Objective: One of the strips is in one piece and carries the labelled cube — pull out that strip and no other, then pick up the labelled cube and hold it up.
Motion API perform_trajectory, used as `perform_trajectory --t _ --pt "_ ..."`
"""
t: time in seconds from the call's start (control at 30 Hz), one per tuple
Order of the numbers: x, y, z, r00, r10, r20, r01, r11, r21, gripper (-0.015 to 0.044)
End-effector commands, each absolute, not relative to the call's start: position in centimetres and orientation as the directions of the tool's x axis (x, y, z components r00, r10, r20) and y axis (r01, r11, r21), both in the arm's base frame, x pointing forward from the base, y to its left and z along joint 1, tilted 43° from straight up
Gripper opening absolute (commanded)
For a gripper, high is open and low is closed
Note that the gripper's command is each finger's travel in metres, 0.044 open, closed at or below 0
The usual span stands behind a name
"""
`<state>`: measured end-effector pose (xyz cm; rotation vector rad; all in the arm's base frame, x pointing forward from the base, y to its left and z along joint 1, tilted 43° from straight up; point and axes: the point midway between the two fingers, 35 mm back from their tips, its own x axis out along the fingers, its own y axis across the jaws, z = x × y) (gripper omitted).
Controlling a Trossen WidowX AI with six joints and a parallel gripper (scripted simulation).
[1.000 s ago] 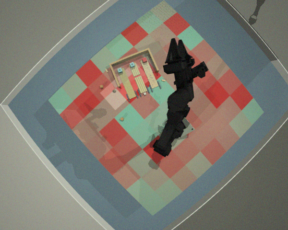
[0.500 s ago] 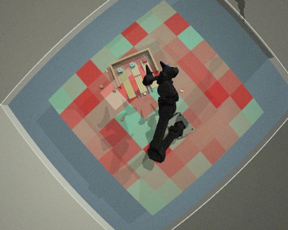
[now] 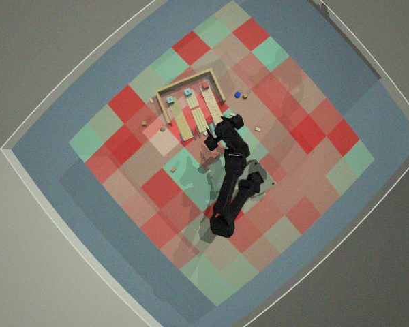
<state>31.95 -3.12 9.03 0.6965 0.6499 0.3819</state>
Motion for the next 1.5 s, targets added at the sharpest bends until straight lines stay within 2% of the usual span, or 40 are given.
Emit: perform_trajectory --t 0.0,0.43,0.6,0.93,1.27,1.47 --pt "31.8 -2.9 9.2 0.740 0.532 -0.413 -0.136 0.719 0.682 0.0400" --pt "31.8 -2.9 9.2 0.740 0.532 -0.413 -0.136 0.719 0.682 0.0400" --pt "34.2 -1.3 9.1 0.651 0.587 -0.481 -0.101 0.696 0.711 0.0269" --pt "38.7 6.1 8.6 0.320 0.683 -0.656 -0.041 0.702 0.711 0.0006" --pt "38.3 14.2 9.5 -0.081 0.683 -0.726 0.133 0.729 0.671 0.0000" --pt "38.3 14.8 9.6 -0.110 0.678 -0.727 0.144 0.735 0.663 0.0000"
